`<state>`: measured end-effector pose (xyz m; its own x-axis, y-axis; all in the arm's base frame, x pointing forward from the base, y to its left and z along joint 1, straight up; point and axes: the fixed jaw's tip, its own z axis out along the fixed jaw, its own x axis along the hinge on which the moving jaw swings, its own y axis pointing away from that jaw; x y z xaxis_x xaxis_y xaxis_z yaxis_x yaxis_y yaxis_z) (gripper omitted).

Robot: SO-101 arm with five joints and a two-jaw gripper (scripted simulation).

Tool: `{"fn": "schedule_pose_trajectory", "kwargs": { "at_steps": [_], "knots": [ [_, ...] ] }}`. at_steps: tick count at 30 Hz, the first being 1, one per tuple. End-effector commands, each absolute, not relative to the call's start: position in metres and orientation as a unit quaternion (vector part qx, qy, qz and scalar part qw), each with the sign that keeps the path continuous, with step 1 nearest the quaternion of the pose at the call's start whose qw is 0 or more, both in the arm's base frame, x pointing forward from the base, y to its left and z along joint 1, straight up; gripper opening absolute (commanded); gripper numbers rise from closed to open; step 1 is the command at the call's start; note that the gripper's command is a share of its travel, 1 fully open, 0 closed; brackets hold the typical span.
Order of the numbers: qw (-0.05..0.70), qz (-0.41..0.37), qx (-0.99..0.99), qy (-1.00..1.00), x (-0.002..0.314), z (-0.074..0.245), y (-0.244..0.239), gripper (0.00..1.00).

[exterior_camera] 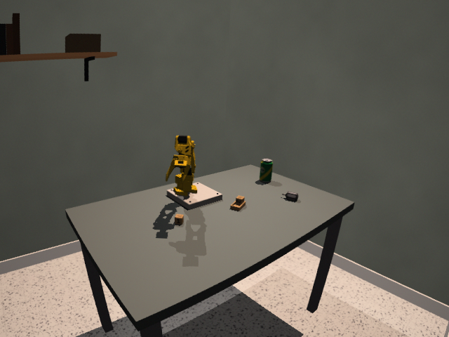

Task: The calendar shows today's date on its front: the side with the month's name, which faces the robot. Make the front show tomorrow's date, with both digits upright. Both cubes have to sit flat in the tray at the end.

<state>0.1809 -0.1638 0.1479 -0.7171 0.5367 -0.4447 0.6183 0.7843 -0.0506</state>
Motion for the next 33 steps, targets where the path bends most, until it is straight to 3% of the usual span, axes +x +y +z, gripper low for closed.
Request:
{"fn": "schedule_pose_trajectory", "kwargs": {
  "at_steps": [1,33],
  "knots": [
    [0.211,-0.115,0.266,0.933,0.178,0.149,-0.165,0.35],
    [0.124,-0.206,-0.224,0.945,0.165,0.131,-0.165,0.35]
  ]
}}
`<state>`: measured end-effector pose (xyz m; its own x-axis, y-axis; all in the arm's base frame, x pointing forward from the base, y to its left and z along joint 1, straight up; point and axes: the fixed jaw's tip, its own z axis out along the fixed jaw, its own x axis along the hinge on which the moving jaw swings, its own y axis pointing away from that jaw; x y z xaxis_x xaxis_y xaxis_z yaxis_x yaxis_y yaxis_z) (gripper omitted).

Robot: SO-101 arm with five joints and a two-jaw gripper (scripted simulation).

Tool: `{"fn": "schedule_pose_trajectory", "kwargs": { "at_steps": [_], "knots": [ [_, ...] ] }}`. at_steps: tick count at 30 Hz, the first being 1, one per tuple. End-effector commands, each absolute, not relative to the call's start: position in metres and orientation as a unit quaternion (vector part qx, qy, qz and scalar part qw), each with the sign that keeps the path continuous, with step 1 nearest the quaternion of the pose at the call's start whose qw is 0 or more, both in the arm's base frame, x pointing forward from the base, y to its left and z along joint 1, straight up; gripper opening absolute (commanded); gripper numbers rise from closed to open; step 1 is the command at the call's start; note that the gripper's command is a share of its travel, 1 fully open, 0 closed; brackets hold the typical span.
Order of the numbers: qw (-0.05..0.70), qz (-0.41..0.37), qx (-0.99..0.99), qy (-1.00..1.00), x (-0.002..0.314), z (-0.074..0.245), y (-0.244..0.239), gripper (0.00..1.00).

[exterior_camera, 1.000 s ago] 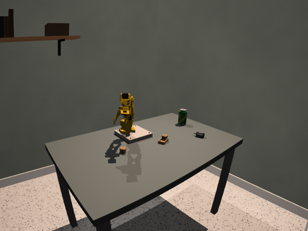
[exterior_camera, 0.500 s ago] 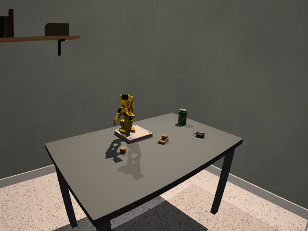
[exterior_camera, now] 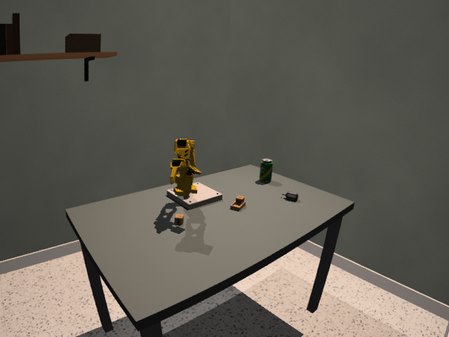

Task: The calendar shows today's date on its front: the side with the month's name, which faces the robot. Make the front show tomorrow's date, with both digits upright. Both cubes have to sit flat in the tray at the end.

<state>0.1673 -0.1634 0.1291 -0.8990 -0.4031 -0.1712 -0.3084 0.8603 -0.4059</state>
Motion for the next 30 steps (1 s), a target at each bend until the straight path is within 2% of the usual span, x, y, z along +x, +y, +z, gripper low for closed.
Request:
{"fn": "schedule_pose_trajectory", "kwargs": {
  "at_steps": [1,15,30],
  "knots": [
    [0.122,-0.208,-0.236,0.941,0.1646,0.1305,-0.1654,0.35],
    [0.100,-0.219,-0.328,0.914,0.1621,0.1272,-0.1661,0.35],
    [0.095,-0.216,-0.339,0.911,0.1618,0.1249,-0.1663,0.35]
  ]
}}
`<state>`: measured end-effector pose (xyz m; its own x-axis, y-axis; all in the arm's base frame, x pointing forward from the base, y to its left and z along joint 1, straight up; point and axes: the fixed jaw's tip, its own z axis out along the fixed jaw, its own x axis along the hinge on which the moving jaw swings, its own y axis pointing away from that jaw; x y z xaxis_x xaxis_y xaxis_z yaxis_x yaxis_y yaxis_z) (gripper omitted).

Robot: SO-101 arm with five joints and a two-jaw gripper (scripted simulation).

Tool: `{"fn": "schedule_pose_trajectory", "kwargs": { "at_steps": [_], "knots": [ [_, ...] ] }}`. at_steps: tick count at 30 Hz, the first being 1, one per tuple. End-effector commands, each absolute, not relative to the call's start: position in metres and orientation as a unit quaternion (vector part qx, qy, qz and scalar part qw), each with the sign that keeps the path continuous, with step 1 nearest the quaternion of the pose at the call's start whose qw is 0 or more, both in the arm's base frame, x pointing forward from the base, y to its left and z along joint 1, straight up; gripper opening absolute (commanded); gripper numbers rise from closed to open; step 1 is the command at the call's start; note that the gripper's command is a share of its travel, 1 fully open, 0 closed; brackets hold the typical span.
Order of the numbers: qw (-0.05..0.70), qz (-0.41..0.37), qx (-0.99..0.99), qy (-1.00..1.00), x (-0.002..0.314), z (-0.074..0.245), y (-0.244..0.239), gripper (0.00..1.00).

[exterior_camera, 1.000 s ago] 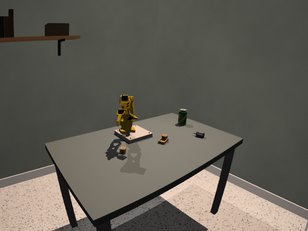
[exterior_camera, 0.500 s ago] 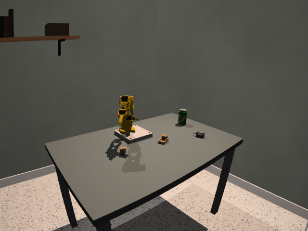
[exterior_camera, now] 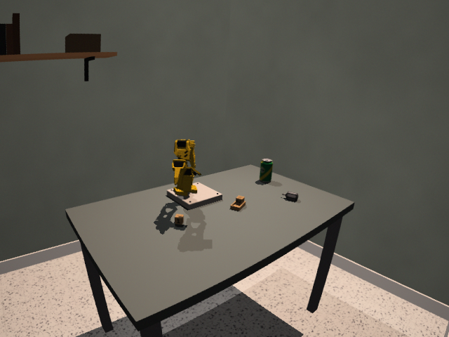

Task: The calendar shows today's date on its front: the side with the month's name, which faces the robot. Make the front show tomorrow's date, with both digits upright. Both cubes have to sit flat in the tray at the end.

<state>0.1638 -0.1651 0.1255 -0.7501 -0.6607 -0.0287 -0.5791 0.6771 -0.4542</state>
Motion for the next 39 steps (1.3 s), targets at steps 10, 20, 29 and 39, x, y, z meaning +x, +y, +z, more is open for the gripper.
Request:
{"fn": "schedule_pose_trajectory", "kwargs": {
  "at_steps": [10,20,29,39],
  "knots": [
    [0.054,-0.122,-0.346,0.929,0.160,0.083,-0.164,0.35],
    [0.009,-0.021,-0.349,0.937,0.151,0.040,-0.155,0.35],
    [-0.003,0.006,-0.349,0.937,0.147,0.029,-0.151,0.35],
    [-0.002,0.005,-0.355,0.935,0.147,0.026,-0.151,0.35]
  ]
}}
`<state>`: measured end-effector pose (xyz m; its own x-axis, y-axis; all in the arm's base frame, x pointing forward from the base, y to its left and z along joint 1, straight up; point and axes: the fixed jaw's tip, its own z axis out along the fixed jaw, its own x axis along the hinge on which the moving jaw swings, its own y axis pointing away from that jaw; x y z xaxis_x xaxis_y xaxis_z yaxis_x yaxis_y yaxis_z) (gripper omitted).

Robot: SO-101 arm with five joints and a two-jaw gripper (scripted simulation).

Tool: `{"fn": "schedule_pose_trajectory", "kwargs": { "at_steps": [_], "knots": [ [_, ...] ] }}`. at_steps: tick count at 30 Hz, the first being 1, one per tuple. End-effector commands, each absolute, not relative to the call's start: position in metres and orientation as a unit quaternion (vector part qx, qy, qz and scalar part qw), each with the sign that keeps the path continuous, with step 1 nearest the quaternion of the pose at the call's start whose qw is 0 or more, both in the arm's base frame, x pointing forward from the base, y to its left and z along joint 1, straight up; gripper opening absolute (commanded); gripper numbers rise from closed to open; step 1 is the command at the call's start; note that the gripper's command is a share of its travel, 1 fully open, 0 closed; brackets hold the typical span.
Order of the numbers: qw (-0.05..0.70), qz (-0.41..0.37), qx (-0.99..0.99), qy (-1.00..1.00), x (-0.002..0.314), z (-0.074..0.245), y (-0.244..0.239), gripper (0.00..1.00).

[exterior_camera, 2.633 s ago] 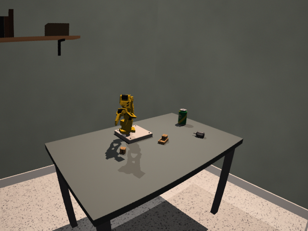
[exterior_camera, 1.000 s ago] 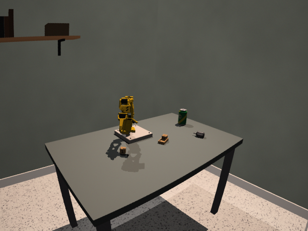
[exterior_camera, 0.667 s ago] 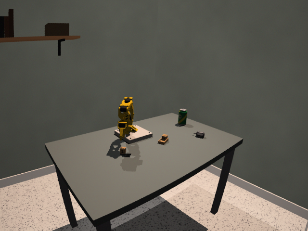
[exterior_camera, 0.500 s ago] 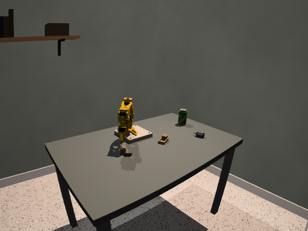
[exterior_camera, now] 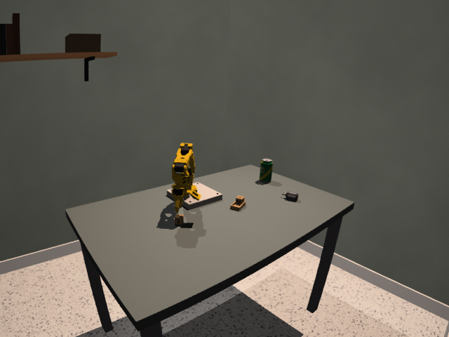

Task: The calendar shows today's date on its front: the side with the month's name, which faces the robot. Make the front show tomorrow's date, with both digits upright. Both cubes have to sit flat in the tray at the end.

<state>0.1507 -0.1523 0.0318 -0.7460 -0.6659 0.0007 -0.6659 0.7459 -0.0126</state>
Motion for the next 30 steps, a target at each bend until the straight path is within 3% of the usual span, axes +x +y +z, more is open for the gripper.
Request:
{"fn": "schedule_pose_trajectory", "kwargs": {
  "at_steps": [1,30],
  "knots": [
    [-0.002,0.005,-0.355,0.935,0.147,0.026,-0.151,0.35],
    [-0.002,0.005,-0.355,0.935,0.148,0.010,-0.152,0.35]
  ]
}}
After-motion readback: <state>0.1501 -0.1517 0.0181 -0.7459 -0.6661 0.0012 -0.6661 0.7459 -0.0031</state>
